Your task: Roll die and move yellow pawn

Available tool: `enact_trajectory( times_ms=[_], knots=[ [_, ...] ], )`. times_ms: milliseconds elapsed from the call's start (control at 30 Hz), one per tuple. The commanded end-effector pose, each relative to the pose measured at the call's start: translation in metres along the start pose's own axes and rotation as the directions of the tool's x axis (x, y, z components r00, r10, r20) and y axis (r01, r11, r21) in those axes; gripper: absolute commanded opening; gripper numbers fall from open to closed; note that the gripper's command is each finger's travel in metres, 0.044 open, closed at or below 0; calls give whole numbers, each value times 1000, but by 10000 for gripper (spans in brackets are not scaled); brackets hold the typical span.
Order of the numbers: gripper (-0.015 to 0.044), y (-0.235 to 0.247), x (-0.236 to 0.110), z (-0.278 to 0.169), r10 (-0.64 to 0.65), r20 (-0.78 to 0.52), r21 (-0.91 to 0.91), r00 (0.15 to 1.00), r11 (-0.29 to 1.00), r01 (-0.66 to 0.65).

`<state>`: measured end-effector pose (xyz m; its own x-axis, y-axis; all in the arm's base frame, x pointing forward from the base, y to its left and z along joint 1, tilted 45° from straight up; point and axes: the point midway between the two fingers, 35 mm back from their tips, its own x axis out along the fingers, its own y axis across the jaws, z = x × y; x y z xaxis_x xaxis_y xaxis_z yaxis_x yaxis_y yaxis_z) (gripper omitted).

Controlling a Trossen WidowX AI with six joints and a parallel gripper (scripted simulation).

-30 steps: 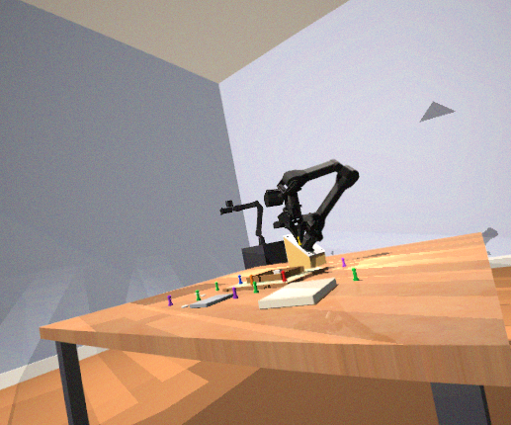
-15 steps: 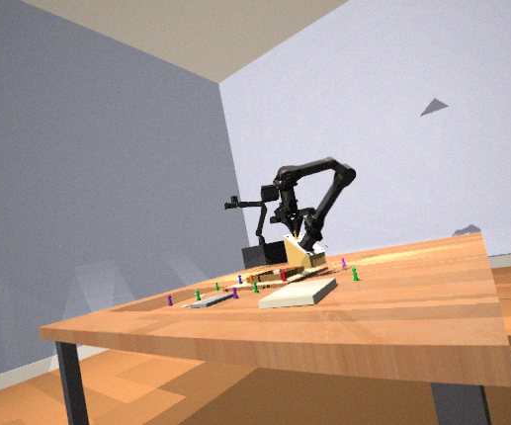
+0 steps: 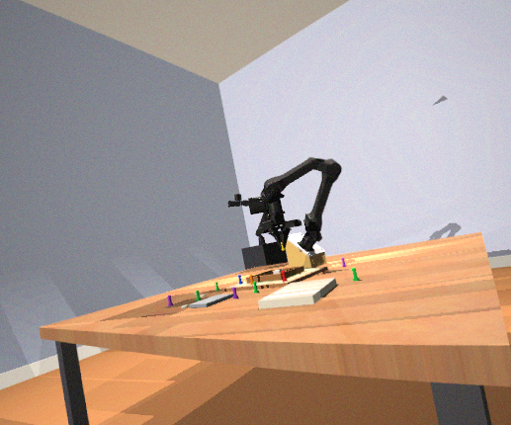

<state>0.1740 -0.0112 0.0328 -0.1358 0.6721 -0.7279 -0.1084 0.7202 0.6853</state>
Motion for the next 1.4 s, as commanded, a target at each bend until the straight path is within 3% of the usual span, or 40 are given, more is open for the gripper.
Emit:
enact_trajectory(
  times_ms=[0,333,800,1367],
  knots=[
    [0,-18,12,-2,2,3,3,1000,1000,-2],
    [0,-53,40,-7,11,19,10,1000,1000,-11],
    [0,-53,75,-7,13,20,10,1000,1000,-13],
    [0,-52,93,-6,13,20,10,1000,1000,-14]
  ],
)
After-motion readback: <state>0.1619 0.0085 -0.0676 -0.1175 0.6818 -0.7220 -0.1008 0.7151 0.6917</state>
